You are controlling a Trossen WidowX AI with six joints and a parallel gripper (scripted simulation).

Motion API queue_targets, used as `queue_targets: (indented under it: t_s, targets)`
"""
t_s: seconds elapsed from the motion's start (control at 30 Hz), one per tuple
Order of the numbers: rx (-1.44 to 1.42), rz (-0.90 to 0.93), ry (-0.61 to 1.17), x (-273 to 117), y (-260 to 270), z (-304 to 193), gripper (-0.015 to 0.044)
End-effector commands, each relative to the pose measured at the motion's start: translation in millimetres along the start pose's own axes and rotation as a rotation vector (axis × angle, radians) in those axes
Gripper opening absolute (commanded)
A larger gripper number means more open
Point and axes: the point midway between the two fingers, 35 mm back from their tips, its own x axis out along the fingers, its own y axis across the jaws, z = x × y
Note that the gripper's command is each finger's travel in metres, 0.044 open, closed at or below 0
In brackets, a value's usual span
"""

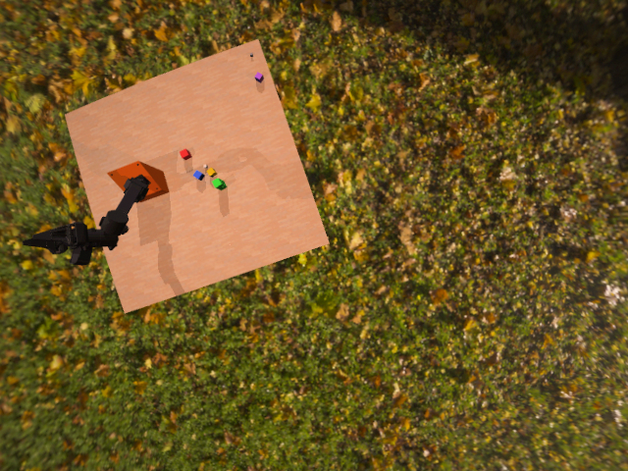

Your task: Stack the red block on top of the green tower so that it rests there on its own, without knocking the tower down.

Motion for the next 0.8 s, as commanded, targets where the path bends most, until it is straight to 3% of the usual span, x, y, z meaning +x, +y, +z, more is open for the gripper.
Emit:
queue_targets:
  t_s: [0.0, 0.4, 0.77]
  targets:
    - [0.001, 0.002, -0.002, 0.3, 0.9, 0.4, 0.0426]
    - [0.146, 0.276, -0.182, 14.1, 106.8, 60.2, 0.044]
    - [0.302, 0.591, -0.373, -26.4, 205.5, 135.9, 0.044]
